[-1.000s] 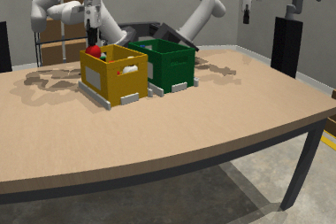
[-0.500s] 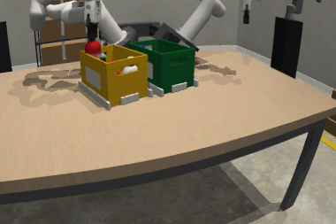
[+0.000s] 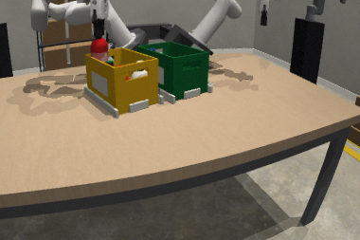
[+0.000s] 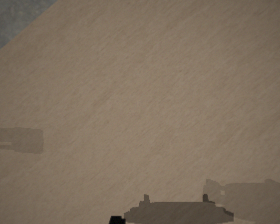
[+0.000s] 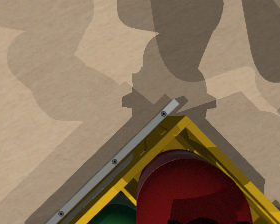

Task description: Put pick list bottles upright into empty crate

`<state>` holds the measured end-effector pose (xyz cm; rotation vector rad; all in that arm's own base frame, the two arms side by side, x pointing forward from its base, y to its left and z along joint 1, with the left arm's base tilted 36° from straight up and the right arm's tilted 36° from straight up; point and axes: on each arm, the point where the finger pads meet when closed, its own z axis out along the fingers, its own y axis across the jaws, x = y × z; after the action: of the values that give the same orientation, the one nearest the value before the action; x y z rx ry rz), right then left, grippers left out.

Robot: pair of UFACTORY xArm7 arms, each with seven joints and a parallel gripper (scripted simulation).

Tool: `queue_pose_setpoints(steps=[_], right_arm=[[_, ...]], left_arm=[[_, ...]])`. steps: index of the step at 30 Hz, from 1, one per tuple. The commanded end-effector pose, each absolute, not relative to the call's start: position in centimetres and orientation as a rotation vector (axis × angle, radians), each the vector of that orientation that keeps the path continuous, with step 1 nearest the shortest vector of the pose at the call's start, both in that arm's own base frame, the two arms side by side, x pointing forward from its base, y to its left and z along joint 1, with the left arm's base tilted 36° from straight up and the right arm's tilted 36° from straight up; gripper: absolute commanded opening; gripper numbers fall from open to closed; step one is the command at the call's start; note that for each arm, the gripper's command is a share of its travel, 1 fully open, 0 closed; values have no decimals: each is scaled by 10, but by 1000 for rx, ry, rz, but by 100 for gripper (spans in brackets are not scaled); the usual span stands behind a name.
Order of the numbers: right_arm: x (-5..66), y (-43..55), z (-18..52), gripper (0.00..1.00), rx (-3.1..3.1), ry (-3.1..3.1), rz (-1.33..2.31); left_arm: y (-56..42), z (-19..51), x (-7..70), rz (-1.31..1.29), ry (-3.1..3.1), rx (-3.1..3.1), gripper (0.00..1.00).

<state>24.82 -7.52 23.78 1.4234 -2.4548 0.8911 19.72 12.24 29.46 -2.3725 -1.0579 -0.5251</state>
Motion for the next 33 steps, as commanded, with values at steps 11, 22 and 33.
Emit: queue_pose_setpoints(steps=[11,22,33], right_arm=[[246,-63,255,0,1424,-2456,893],[243,-55,267,0,1424,-2456,893],[241,-44,282,0,1424,-2456,893]], left_arm=[[122,296,198,-529,-1057,-2372,100],[122,296,198,-529,-1057,-2372,100],[122,296,198,-529,-1057,-2372,100]])
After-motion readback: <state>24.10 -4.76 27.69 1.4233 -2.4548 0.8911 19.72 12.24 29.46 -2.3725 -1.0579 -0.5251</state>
